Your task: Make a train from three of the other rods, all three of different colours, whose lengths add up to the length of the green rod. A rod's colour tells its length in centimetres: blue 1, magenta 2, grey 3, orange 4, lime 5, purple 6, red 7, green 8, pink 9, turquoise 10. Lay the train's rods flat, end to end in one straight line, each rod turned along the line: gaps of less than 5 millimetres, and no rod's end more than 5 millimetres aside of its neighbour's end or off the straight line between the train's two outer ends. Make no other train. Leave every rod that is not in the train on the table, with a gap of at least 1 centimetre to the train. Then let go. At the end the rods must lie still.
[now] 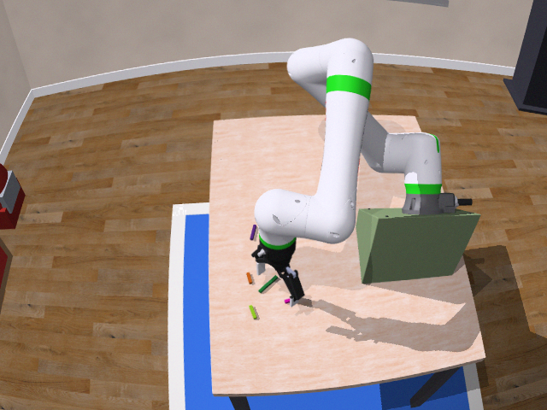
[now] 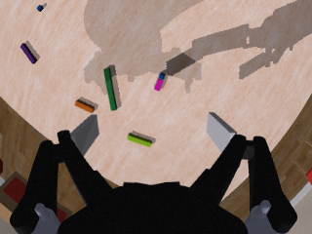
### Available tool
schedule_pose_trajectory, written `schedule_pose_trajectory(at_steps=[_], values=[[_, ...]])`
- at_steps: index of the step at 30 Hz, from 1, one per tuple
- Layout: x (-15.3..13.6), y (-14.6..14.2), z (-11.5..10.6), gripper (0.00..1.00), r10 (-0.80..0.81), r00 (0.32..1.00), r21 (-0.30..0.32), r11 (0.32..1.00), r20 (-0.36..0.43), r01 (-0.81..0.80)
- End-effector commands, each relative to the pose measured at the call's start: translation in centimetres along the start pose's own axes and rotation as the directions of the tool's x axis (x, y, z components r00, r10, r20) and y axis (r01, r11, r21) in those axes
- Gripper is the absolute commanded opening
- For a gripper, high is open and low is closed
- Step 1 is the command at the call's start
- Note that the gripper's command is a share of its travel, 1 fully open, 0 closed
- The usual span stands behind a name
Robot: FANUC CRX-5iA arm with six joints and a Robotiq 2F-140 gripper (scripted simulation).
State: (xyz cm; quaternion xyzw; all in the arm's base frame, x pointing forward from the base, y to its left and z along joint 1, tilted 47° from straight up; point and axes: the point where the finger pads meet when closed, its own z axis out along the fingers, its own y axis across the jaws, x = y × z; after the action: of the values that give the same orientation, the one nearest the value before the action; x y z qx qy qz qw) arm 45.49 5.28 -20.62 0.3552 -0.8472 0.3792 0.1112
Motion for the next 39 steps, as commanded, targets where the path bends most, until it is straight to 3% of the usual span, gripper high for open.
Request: schedule_pose_trajectory(at_steps=[1,5,6,20,22,23,36,39], values=[[-1.1,-0.3,0.2,1.00,-0.166,0.986,-0.013,0.986,-0.009,0.166],[-1.5,-0.5,0.3,1.00,-0.223,0.975,-0.013,0.975,-0.009,0.223],[-2.1,-0.7,0.4,1.00,-0.304,0.953,-0.014,0.953,-0.007,0.304],[-4.7,-1.6,1.0,1.00,-0.646,0.763,-0.015,0.763,-0.002,0.646],[-4.7,-1.6,1.0,1.00,-0.646,0.763,-0.015,0.763,-0.002,0.646],[-5.2,-1.8,1.2,1.00,-0.708,0.707,-0.016,0.707,-0.001,0.707],[-7.5,-2.8,1.9,1.00,-0.912,0.410,-0.015,0.410,0.004,0.912],[-7.6,-2.8,2.0,1.00,-0.919,0.393,-0.015,0.393,0.004,0.919]])
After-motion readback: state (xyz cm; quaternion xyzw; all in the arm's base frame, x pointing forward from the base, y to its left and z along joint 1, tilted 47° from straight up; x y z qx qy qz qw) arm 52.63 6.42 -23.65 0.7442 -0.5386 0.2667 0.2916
